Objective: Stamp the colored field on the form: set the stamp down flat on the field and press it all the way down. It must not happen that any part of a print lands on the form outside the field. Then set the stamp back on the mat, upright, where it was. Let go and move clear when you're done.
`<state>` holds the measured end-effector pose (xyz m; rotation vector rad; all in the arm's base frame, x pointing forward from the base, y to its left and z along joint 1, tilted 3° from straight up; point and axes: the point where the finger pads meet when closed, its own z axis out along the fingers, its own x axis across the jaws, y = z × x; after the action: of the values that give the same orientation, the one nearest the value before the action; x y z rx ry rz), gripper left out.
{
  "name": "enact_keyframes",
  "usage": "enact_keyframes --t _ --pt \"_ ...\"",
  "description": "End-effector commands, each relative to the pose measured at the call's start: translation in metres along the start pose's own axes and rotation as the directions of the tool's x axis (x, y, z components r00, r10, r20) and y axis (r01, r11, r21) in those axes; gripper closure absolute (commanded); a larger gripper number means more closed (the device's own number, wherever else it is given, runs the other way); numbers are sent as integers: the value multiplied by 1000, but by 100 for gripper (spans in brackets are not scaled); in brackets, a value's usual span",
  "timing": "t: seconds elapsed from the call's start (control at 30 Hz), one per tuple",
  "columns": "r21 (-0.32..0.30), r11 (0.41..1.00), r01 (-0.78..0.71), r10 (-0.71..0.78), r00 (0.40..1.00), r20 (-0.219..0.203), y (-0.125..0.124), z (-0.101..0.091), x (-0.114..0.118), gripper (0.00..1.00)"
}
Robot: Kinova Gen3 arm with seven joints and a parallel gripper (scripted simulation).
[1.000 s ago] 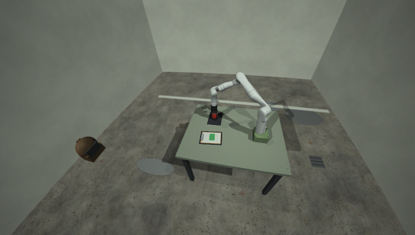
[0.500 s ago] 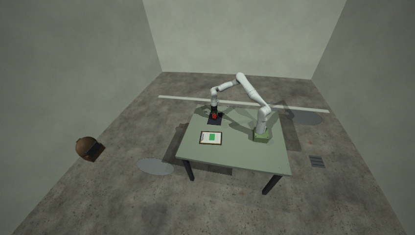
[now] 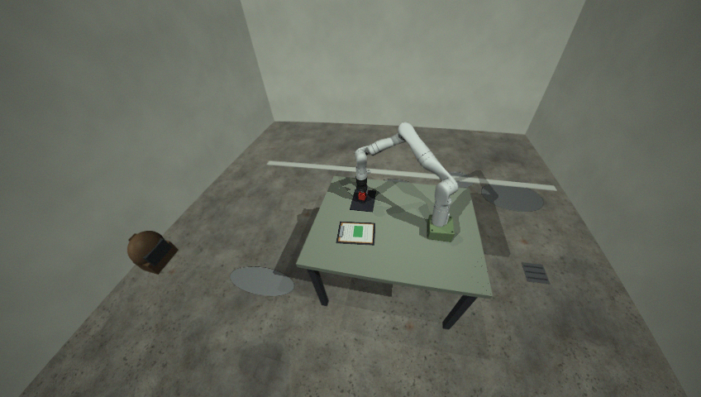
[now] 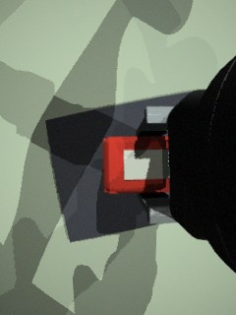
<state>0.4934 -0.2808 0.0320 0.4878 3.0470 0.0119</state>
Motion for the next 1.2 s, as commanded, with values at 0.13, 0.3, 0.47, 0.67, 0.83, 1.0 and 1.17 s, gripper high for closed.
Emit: enact_keyframes --t 0.13,0.3,0.47,0.67,0.83,1.0,1.17 --pt "0 1000 0 0 1000 2 0 0 -1 0" --pt "0 1000 0 0 1000 2 0 1 -1 0" --pt "0 1000 0 0 1000 2 0 2 -1 0" --pt "0 1000 0 0 1000 2 0 3 -1 0" --pt "0 1000 0 0 1000 2 0 4 -1 0" --pt "0 1000 0 0 1000 2 0 4 -1 0" --pt "0 1000 0 0 1000 2 0 5 -1 0"
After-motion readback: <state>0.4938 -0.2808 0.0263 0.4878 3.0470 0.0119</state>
